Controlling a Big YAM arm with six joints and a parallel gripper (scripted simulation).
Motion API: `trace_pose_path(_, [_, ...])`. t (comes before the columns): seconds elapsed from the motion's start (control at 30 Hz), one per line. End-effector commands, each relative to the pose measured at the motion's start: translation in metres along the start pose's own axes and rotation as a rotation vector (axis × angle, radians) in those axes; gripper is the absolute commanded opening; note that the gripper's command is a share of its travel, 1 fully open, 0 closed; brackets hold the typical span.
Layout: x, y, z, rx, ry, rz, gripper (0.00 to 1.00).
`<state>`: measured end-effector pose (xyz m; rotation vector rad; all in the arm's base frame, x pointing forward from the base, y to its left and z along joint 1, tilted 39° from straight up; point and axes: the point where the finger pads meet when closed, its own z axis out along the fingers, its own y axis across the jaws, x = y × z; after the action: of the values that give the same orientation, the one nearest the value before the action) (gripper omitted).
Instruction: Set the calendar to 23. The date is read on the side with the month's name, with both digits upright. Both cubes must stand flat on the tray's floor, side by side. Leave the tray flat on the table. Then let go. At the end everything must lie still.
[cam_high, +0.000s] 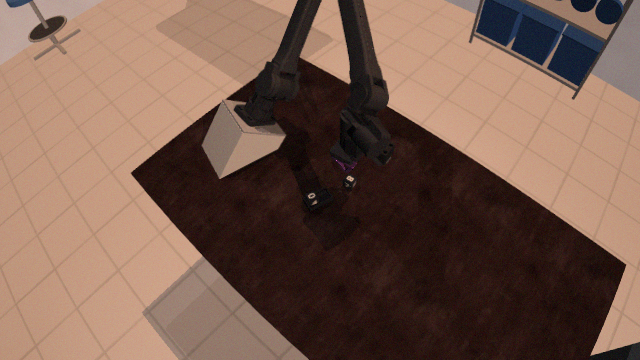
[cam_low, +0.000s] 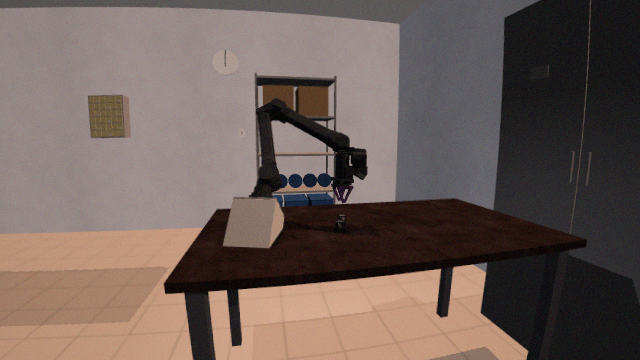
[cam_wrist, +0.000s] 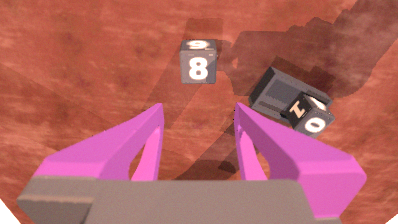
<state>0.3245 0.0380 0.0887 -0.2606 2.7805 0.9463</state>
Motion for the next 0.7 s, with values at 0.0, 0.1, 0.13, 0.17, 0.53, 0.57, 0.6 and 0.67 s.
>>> trace_pose_path(0.0, [-0.023, 0.004, -0.018, 0.021, -0.052, -0.047, 0.46])
trace_pose_path(0.1, [-0.022, 0.005, -0.015, 0.021, -0.051, -0.048, 0.46])
trace_pose_path(0.13, [-0.022, 0.005, -0.014, 0.02, -0.051, -0.049, 0.46])
trace_pose_path(0.17, [-0.02, 0.005, -0.012, 0.019, -0.047, -0.046, 0.46])
trace_pose_path(0.53, [-0.01, 0.001, 0.006, 0.004, -0.015, -0.012, 0.46])
trace_pose_path(0.57, [-0.007, -0.001, 0.007, 0.004, -0.014, -0.004, 0.46])
trace_pose_path(0.6, [-0.004, -0.001, 0.01, 0.002, -0.01, -0.001, 0.46])
trace_pose_path(0.67, [-0.004, 0.001, 0.014, 0.0, -0.005, -0.007, 0.46])
